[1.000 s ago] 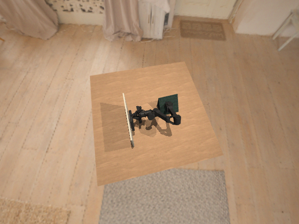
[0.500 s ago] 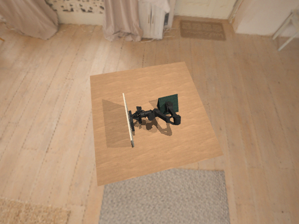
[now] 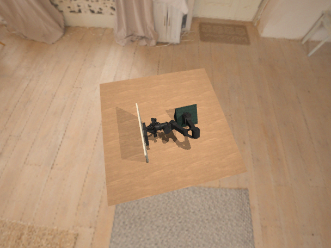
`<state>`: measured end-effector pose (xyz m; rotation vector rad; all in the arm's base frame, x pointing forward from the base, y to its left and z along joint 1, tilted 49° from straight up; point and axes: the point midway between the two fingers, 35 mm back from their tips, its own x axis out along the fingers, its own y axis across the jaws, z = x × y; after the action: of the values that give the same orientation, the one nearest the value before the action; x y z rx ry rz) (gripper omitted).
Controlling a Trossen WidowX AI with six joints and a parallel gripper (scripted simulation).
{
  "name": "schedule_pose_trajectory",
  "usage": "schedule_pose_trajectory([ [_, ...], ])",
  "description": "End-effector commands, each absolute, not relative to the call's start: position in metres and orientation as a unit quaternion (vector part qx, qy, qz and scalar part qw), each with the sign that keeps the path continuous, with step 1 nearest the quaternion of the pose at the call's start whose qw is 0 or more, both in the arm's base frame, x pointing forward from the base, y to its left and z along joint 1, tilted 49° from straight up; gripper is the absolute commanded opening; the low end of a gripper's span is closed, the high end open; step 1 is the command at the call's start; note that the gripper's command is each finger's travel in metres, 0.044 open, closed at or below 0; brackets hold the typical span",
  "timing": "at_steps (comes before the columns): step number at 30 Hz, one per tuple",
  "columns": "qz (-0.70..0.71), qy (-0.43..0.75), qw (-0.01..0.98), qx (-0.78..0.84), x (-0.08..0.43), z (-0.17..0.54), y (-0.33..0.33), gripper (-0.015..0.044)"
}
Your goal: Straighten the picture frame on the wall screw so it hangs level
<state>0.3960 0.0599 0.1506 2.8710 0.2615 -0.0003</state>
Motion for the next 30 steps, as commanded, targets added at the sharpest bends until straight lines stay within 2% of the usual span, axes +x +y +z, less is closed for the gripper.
schedule_pose_trajectory([
  [1,0.0,0.09,0.129,0.988,0.396,0.1507,0.0598,0.0],
  [16,0.0,0.09,0.132,0.987,0.3959,0.1504,0.0603,0.0],
  [30,0.005,0.09,0.188,0.978,0.3961,0.1509,0.0595,0.0],
])
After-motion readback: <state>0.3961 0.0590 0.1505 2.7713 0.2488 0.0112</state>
